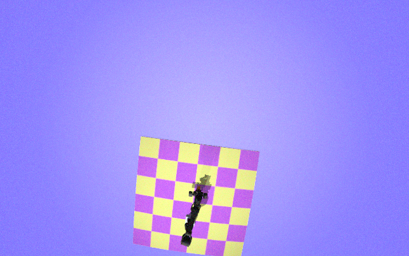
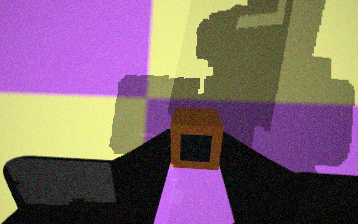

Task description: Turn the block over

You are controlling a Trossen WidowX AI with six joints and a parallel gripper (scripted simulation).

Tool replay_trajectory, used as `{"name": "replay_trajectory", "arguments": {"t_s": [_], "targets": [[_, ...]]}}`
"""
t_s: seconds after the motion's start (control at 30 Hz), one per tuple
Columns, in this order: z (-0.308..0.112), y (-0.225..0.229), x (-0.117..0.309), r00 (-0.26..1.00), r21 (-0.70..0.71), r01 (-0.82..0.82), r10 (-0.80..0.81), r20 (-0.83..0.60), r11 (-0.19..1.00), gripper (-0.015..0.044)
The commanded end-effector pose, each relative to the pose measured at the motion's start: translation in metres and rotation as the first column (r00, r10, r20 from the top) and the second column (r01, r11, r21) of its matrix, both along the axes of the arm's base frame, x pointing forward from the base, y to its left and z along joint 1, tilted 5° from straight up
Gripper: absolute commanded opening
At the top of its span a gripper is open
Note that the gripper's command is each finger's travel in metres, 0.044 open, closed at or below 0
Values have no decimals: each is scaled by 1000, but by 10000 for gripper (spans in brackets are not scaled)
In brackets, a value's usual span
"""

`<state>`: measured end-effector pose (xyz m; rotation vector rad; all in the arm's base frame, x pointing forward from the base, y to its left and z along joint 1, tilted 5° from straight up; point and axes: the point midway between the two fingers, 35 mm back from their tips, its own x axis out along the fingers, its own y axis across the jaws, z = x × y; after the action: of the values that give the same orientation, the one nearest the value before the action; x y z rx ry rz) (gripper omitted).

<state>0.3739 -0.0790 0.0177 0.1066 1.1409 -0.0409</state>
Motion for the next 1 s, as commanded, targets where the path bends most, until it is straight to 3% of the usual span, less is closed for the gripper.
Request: {"name": "replay_trajectory", "arguments": {"t_s": [0.0,0.27,0.97], "targets": [[6,0,-2,998,-2,6,-6,67,1000,0],[5,0,-2,995,-5,8,-8,99,1000,0],[-26,-1,8,914,-26,40,-26,404,999,0]]}}
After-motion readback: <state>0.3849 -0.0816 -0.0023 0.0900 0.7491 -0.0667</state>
